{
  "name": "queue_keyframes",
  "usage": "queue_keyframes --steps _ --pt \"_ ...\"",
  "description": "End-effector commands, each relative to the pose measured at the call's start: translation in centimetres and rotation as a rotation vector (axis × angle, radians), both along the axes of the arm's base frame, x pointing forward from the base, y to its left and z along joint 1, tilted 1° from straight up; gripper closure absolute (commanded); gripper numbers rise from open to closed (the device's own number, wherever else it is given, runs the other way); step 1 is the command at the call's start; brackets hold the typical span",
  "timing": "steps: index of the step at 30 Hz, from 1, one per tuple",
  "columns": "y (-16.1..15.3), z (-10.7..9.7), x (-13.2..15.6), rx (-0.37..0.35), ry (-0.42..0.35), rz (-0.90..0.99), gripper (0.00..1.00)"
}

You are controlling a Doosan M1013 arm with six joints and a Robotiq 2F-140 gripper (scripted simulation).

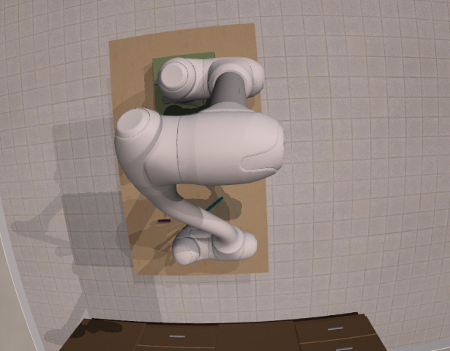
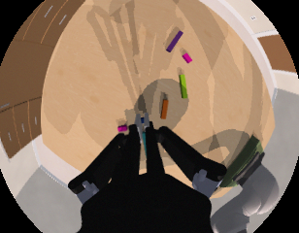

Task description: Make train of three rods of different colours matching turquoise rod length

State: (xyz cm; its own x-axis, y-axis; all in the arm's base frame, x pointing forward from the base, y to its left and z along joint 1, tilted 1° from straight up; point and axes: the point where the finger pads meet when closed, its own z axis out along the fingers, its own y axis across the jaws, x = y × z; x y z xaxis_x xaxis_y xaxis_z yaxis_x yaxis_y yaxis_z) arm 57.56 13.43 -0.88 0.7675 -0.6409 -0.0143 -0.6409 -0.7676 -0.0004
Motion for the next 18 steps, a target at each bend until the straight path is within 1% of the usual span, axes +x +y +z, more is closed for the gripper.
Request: queue_keyframes --steps 1,11,18 --pt "0.0 0.01 0.0 0.0 0.0 0.0 0.97" --pt "0.01 -0.07 0.0 0.0 0.0 0.0 0.97" --pt "0.01 -0.59 -0.01 0.0 0.0 0.0 0.97"
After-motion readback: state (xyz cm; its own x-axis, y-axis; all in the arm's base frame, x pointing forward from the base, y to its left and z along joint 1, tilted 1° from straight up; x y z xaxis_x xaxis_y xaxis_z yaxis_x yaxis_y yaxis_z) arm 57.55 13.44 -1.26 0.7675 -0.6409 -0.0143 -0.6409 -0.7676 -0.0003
